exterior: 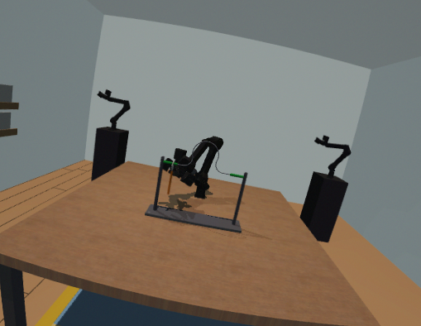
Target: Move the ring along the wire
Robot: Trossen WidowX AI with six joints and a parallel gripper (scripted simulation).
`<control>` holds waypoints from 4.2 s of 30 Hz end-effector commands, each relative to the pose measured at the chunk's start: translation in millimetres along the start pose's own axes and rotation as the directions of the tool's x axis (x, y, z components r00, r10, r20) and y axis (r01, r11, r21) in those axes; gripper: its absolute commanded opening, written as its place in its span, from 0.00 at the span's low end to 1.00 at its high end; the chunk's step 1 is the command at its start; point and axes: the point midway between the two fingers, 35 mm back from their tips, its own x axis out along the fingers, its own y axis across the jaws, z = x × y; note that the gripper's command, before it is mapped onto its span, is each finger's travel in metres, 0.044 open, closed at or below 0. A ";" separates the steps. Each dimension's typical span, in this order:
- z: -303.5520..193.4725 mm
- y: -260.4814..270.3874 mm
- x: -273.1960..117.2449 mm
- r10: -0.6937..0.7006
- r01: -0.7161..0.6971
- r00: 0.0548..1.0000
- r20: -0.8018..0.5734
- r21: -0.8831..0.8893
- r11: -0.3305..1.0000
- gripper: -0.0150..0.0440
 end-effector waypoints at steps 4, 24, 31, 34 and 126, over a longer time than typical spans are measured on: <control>-55.8 4.5 -31.4 -0.065 0.075 0.995 -0.076 0.142 0.987 0.53; -107.8 30.3 -80.9 -0.197 0.258 0.962 -0.190 0.384 0.887 0.53; -81.0 6.5 -47.9 -0.216 0.254 0.967 -0.138 0.427 0.868 0.53; -77.8 4.5 -45.0 -0.218 0.253 0.967 -0.131 0.432 0.865 0.53; -84.0 -11.2 31.0 -0.217 0.248 0.969 -0.120 0.425 0.871 0.00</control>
